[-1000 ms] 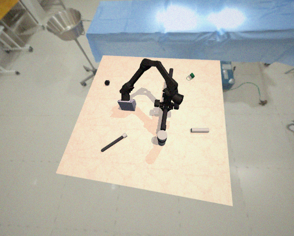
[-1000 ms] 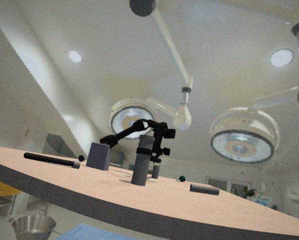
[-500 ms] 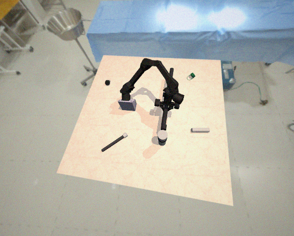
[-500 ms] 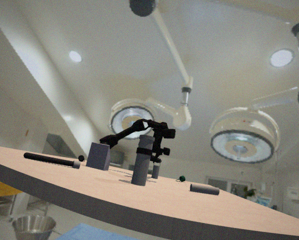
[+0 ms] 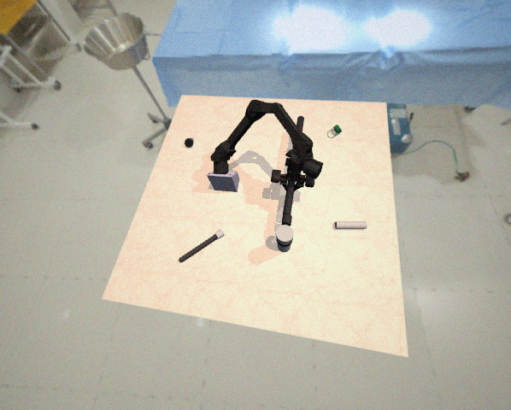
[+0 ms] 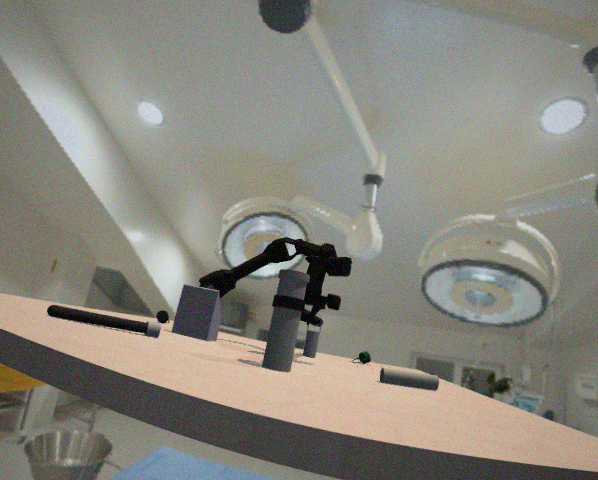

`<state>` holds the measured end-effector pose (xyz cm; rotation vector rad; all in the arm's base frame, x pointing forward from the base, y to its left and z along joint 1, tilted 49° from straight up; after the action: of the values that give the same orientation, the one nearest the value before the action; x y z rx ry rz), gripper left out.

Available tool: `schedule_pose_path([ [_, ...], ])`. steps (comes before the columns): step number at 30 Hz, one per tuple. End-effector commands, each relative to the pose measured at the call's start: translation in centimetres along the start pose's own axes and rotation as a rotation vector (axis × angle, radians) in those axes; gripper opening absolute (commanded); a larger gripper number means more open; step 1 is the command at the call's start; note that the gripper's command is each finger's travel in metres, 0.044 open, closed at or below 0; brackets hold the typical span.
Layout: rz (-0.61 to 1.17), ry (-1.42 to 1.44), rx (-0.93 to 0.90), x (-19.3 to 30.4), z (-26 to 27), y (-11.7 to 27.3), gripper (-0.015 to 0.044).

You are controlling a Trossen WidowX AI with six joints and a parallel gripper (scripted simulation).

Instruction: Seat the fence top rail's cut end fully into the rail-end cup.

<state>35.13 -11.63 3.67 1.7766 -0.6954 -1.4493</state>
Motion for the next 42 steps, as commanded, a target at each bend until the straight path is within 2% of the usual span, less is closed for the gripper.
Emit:
schedule_pose_path([
  [1, 0.004, 0.003, 0.010, -0.2, -0.2, 0.6, 0.0000],
  [20, 0.004, 0.003, 0.010, -0.6, -0.4, 1.0, 0.0000],
  [42, 0.002, 0.001, 0.000, 1.3, 0.3, 0.2, 0.0000],
])
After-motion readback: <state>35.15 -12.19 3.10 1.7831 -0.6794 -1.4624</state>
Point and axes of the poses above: the point midway between the two fingers, 35 mm back from their tips, its own y axis back along the fingers, its own z axis across the jaws, x = y × z, the point moved 7 cm from there along y, back along the fingers, and after that the axes turned 15 degrees about y, right-handed, at the moved point
